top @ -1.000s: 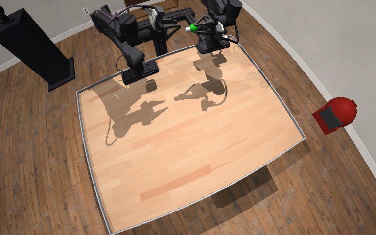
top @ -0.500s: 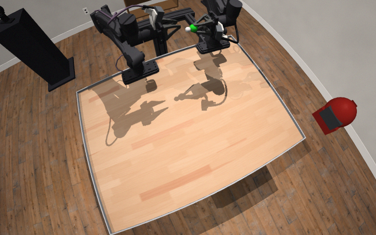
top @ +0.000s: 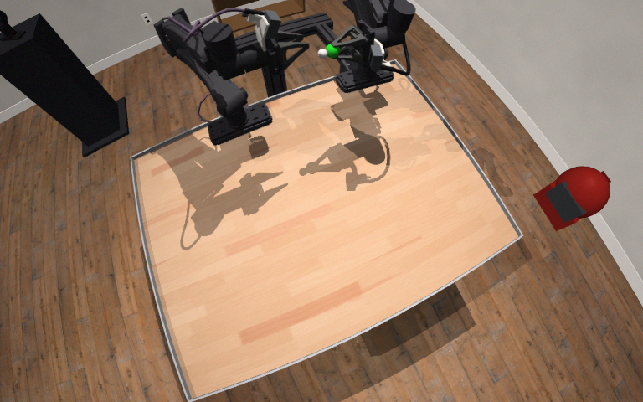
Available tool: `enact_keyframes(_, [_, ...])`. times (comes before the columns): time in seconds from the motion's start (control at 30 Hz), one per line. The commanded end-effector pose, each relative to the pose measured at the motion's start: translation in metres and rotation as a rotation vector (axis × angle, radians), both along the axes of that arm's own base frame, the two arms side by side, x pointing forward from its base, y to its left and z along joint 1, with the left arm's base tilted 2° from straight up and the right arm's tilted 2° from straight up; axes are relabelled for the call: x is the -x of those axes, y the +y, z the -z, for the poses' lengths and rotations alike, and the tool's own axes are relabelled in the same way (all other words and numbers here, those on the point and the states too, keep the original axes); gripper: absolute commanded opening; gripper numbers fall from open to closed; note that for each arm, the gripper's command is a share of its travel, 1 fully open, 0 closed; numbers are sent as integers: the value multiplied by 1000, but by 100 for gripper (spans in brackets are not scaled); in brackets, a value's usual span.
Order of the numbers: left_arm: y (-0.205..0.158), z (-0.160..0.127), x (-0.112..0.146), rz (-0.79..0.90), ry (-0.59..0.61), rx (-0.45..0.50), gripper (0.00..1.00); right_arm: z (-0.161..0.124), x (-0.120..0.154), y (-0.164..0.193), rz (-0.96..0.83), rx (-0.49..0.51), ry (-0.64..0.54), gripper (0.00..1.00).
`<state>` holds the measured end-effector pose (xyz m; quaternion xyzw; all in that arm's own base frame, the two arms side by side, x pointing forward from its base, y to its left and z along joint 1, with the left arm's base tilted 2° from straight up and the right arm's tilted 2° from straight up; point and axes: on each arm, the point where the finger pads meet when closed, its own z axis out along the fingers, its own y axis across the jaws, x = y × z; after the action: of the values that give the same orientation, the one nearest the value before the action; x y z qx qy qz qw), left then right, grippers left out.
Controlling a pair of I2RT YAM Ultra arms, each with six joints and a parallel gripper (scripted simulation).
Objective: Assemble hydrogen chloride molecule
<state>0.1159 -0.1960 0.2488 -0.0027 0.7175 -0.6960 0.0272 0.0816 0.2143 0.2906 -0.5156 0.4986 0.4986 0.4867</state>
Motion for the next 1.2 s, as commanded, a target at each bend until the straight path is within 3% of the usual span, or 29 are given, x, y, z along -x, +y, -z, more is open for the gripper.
enact_keyframes(0.0, [-3, -4, -17, -56, -24, -35, 0, -16, 1, -1, 2, -17, -51, 36])
enact_keyframes(0.37, [-2, 5, -54, -170, -67, -138, 0, -16, 1, -1, 2, -17, -51, 36])
enact_keyframes(0.73, [6, 36, -102, -281, -122, -363, 0, -16, 1, -1, 2, -17, -51, 36])
enact_keyframes(0.8, [6, 36, -102, -281, -122, -363, 0, -16, 1, -1, 2, -17, -51, 36])
enact_keyframes(1.17, [24, 78, -140, -305, -184, -653, 0, -16, 1, -1, 2, -17, -50, 36])
